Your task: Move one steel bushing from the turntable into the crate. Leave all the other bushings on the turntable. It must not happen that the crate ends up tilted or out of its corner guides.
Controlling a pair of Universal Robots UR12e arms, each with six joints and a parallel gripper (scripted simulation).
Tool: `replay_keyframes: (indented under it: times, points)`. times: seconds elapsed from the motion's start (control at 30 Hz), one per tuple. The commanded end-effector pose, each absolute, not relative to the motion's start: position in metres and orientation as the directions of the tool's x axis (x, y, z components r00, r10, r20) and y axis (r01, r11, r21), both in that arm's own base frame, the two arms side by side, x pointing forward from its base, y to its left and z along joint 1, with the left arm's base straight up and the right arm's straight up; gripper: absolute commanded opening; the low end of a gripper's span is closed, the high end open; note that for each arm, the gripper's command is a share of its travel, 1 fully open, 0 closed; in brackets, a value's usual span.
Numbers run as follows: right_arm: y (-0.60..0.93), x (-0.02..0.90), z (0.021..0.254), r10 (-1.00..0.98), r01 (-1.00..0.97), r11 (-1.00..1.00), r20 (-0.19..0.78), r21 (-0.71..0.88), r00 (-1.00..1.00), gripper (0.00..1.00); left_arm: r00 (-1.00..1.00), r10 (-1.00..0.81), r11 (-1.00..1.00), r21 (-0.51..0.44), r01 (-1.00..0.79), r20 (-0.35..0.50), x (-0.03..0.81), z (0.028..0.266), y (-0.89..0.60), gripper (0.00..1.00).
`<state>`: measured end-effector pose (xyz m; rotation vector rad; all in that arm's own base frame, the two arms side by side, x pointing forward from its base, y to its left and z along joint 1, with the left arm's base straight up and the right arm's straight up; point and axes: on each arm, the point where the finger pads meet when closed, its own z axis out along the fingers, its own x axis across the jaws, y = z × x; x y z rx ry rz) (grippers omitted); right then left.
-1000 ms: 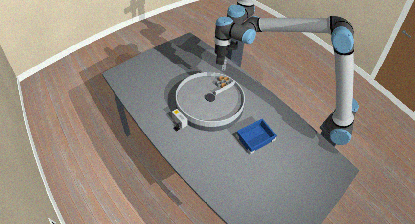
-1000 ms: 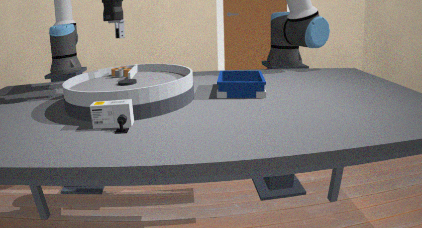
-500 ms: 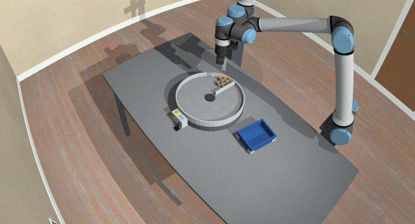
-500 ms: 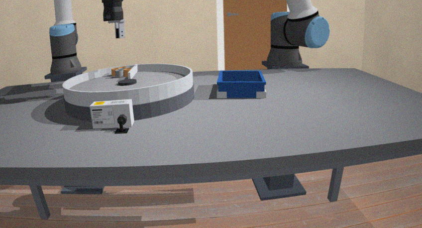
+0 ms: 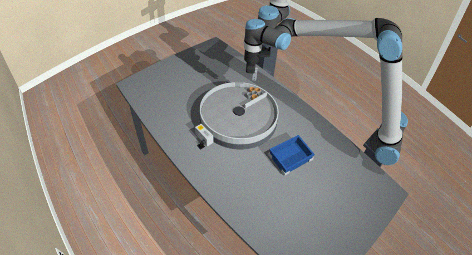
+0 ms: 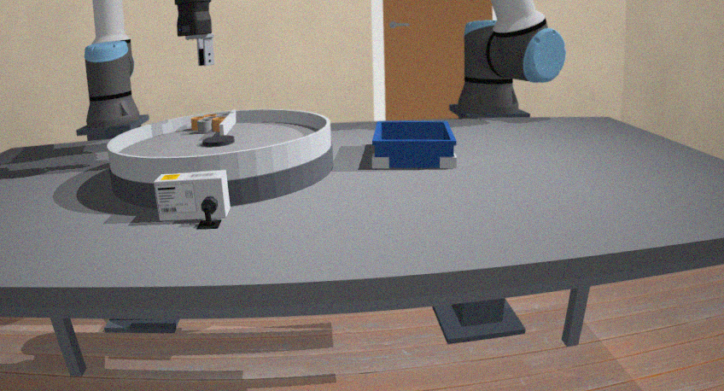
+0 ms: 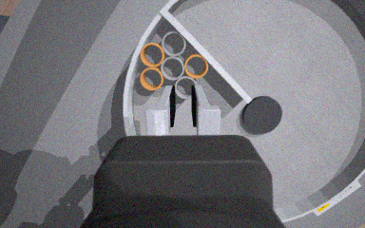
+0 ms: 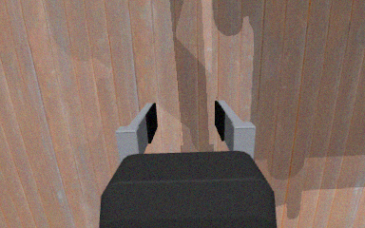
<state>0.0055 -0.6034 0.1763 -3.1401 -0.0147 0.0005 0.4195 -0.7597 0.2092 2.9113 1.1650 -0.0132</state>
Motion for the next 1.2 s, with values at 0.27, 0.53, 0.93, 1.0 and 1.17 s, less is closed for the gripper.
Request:
replay_keyframes:
  times: [0.27,0.53,0.93,1.0,1.17]
  points:
    - [-0.604,0.006,0.177,0.009,0.009,-1.0,0.0,0.0,1.0,1.0,0.724,0.69,-0.724,0.004,0.69,-0.011,0.42,0.21,-0.76,0.39]
    - [-0.604,0.006,0.177,0.009,0.009,-1.0,0.0,0.0,1.0,1.0,0.724,0.69,-0.724,0.004,0.69,-0.011,0.42,0.21,-0.76,0.39]
    - [-0.604,0.006,0.177,0.009,0.009,-1.0,0.0,0.0,1.0,1.0,0.724,0.69,-0.724,0.004,0.69,-0.011,0.429,0.159,-0.768,0.76]
    - [-0.604,0.006,0.177,0.009,0.009,-1.0,0.0,0.0,1.0,1.0,0.724,0.69,-0.724,0.004,0.69,-0.011,0.433,0.134,-0.772,0.76]
    - [-0.604,0.006,0.177,0.009,0.009,-1.0,0.0,0.0,1.0,1.0,0.724,0.69,-0.724,0.004,0.69,-0.011,0.434,0.128,-0.773,0.76]
